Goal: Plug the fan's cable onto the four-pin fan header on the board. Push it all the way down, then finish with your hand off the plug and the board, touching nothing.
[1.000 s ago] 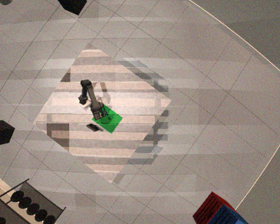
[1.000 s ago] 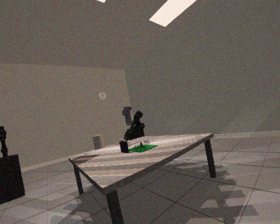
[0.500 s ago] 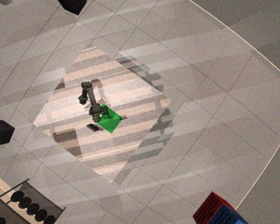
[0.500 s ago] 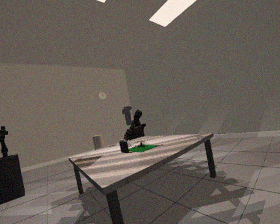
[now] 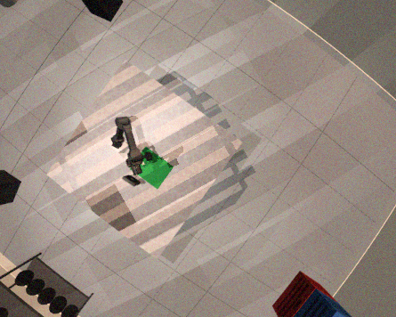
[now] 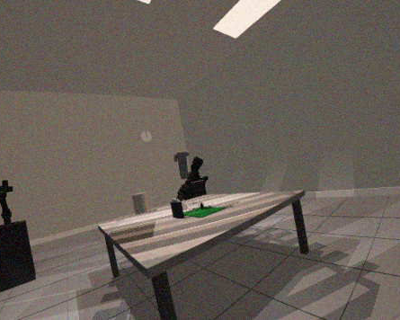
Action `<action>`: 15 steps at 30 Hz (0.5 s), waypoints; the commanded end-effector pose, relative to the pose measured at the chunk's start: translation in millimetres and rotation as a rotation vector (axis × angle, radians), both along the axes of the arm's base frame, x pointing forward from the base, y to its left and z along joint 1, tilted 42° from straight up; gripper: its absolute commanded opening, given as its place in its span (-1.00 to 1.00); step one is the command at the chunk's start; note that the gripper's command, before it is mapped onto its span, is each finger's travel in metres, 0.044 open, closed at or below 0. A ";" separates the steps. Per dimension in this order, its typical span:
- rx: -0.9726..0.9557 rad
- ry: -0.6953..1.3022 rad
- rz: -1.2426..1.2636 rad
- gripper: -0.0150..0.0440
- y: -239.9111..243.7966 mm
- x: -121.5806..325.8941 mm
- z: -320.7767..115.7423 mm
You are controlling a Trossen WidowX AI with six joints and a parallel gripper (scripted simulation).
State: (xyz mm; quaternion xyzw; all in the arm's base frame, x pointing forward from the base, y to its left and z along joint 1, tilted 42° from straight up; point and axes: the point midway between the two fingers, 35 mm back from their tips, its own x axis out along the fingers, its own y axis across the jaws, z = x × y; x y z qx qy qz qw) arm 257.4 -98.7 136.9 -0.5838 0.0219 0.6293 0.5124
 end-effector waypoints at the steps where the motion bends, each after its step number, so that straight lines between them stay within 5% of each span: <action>1: 0.002 -0.001 0.013 1.00 17.5 7.6 -21.9; 7: 0.006 -0.014 0.029 1.00 60.3 17.1 -68.9; 15: 0.007 -0.015 0.030 1.00 61.8 17.1 -70.3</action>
